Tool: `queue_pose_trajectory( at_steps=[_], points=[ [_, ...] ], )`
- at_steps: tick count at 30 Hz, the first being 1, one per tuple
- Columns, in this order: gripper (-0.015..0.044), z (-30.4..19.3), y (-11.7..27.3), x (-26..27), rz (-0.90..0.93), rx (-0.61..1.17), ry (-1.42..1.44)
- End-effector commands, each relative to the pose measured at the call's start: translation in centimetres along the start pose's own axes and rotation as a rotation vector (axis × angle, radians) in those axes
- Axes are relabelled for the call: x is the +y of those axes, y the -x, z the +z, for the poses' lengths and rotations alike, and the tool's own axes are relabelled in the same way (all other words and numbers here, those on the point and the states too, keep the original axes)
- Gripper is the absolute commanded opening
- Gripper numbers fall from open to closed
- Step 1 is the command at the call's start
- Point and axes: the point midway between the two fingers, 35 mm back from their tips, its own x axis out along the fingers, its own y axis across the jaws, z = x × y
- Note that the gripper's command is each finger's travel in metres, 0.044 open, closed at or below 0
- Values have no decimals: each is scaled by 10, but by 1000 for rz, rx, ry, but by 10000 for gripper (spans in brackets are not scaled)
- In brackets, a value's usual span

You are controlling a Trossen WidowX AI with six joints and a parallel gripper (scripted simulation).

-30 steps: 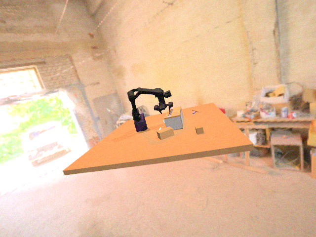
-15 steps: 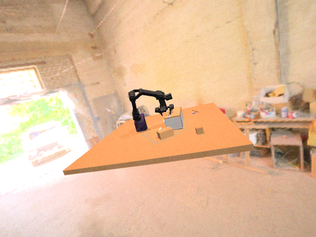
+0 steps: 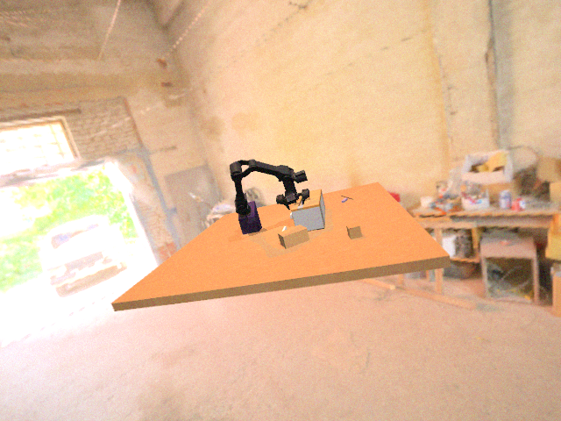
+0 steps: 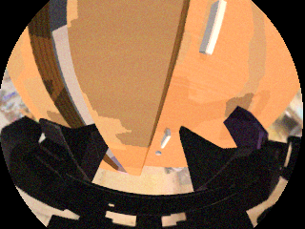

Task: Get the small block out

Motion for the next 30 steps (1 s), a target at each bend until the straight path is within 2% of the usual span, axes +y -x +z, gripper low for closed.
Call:
queue_pose_trajectory(
  at_steps=[1,30],
  points=[
    [400,0,1,0,1,0,0],
    [400,-61,-22,0,0,3,-1]
  ],
)
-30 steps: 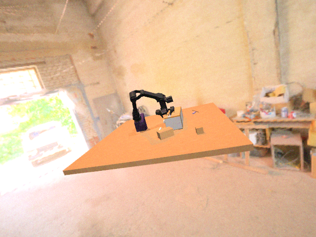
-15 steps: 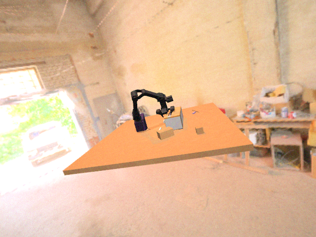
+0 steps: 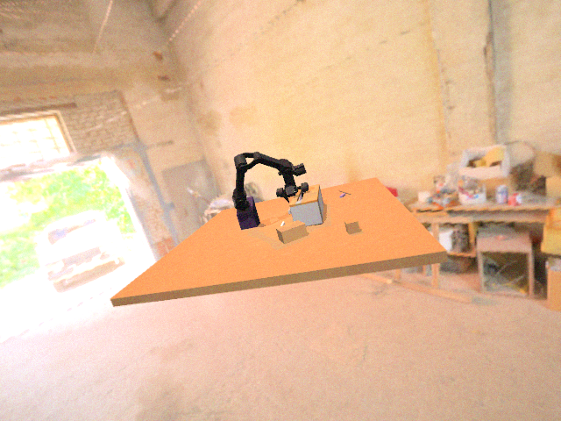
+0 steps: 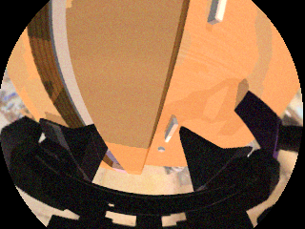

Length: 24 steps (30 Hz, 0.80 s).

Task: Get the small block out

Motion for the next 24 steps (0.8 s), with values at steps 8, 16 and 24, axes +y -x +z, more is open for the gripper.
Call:
queue_pose_trajectory(
  at_steps=[8,16,24],
  points=[
    [400,-27,-8,0,2,8,2],
    [400,-44,-14,0,2,9,2],
    [400,-62,-20,0,2,10,2]
  ],
)
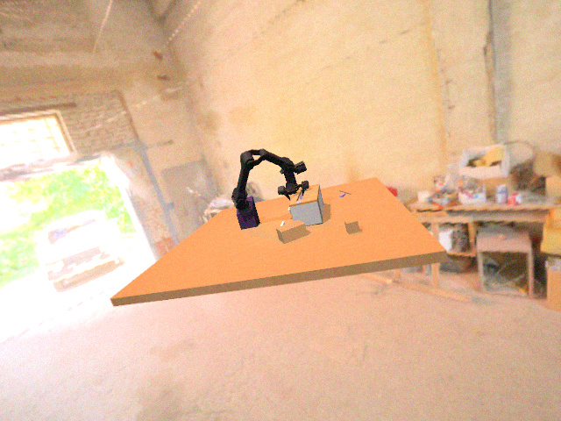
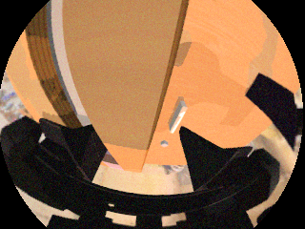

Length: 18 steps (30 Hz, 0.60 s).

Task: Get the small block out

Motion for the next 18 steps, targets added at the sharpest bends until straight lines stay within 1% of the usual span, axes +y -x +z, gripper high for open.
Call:
queue_pose_trajectory(
  at_steps=[1,6,12,14,18],
  points=[
    [400,-12,-2,1,4,8,-1],
    [400,-23,-6,1,4,9,-1],
    [400,-25,-4,1,4,9,-1],
    [400,-29,8,2,3,8,0],
    [400,-41,48,0,0,5,3]
  ],
)
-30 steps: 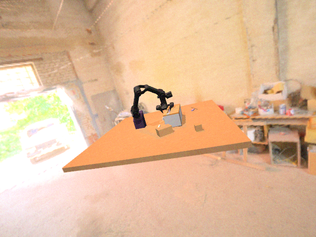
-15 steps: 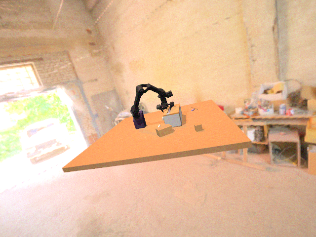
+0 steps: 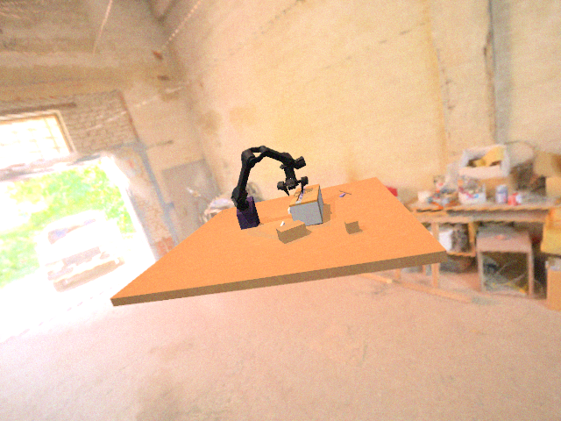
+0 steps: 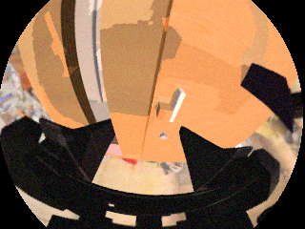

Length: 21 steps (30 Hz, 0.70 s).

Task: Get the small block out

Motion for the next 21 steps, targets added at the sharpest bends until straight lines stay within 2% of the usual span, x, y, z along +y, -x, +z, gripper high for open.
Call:
queue_pose_trajectory(
  at_steps=[1,7,9,12,21],
  points=[
    [400,-14,38,0,20,13,4],
    [400,-14,38,3,33,13,9],
    [348,-16,38,2,37,6,80],
    [285,-20,37,-1,52,-29,388],
    [285,-35,34,-10,41,-165,1363]
  ],
)
